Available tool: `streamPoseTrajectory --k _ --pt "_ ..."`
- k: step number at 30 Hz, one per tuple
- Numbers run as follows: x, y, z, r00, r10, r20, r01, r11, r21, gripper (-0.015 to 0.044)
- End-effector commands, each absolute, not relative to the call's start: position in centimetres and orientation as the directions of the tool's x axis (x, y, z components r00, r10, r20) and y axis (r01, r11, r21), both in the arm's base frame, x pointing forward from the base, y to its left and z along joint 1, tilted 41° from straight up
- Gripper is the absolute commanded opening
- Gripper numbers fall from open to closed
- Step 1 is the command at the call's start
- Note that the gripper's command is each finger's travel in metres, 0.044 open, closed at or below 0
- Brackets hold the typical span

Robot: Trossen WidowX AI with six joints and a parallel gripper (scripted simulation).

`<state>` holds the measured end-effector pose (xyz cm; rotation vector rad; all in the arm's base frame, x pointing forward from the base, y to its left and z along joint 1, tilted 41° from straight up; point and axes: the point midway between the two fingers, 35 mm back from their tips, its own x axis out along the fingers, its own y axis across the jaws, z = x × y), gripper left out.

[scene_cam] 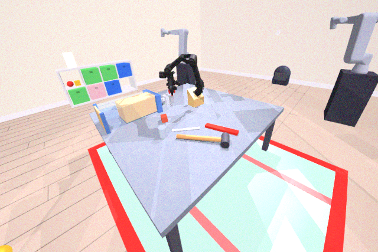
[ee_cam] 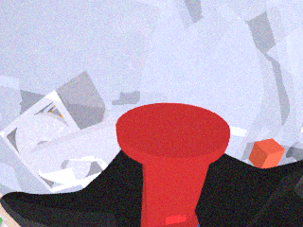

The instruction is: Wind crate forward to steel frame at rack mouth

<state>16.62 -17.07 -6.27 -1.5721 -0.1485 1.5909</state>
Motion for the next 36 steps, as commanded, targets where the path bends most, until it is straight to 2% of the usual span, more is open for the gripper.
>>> streamPoseTrajectory --k 1,15,25,36 --pt "16.6 -17.1 -6.3 0.176 0.631 -0.755 -0.481 -0.614 -0.626 0.0079" --pt "16.6 -17.1 -6.3 0.176 0.631 -0.755 -0.481 -0.614 -0.626 0.044" --pt "15.7 -21.0 -1.5 0.179 0.631 -0.755 -0.481 -0.613 -0.627 0.044" --pt "14.4 -22.0 0.9 0.179 0.63 -0.756 -0.482 -0.613 -0.626 0.044"
